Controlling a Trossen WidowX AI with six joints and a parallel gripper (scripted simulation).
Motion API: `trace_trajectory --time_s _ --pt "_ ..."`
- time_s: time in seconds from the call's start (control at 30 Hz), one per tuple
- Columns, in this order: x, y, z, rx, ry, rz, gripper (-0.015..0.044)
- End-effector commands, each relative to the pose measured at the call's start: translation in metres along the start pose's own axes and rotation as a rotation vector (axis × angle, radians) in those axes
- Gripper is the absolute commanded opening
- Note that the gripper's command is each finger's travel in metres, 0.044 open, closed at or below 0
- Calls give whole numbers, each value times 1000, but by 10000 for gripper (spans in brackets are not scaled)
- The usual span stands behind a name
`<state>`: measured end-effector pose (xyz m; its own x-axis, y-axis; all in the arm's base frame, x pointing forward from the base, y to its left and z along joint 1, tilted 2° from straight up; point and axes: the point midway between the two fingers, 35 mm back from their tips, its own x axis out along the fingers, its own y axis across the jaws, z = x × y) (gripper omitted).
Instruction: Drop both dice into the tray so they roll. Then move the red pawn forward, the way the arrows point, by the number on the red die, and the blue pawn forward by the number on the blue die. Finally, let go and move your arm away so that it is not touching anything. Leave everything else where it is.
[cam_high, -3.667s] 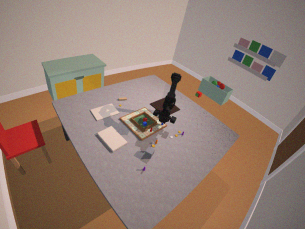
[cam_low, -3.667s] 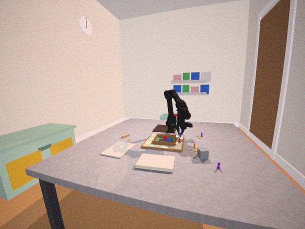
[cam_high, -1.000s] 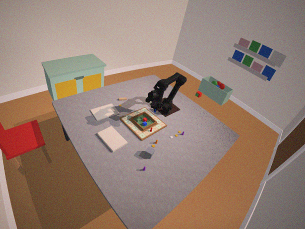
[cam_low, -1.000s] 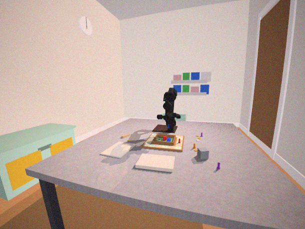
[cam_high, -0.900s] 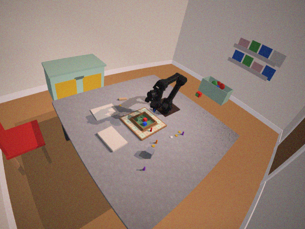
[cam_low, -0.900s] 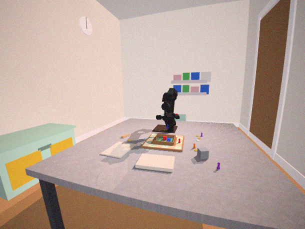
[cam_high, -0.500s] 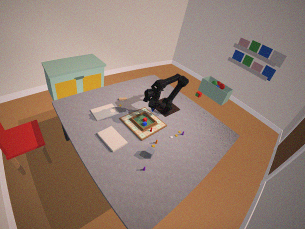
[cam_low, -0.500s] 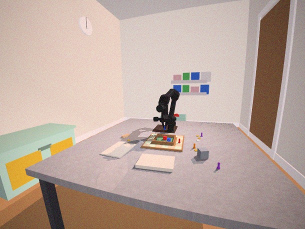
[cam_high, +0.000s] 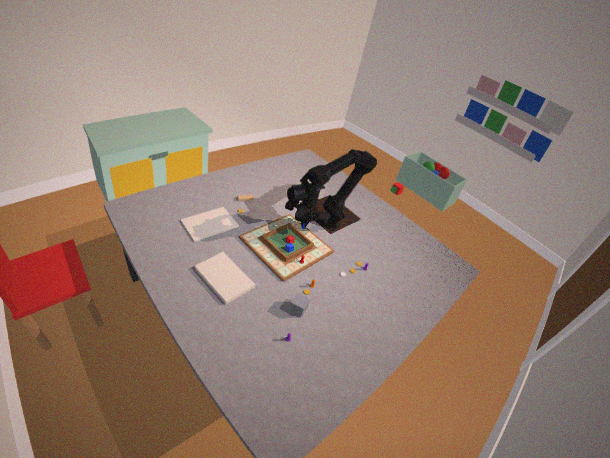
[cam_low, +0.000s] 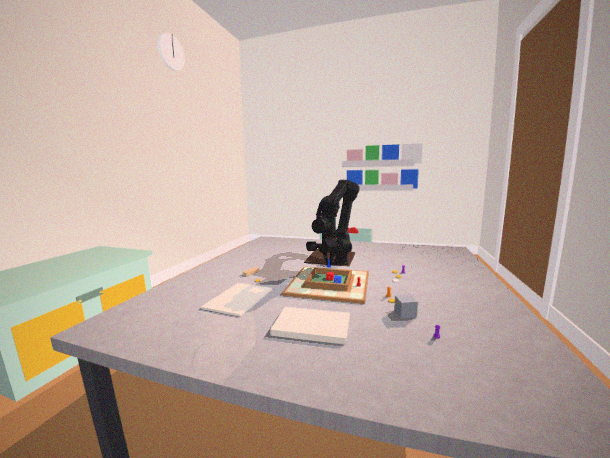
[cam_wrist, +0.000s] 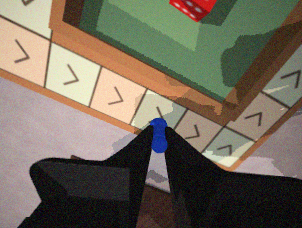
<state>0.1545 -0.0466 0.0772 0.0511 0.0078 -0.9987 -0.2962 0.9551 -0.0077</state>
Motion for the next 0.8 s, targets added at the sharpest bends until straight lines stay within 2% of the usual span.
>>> trace_trajectory --time_s 0.0,0.37,0.67,0.77 --pt "4 1 0 -5 -2 3 0" --pt "20 1 0 -5 -2 3 0" --pt "14 -1 1 -2 -4 -2 236" --pt "-4 -1 2 -3 -3 -1 315"
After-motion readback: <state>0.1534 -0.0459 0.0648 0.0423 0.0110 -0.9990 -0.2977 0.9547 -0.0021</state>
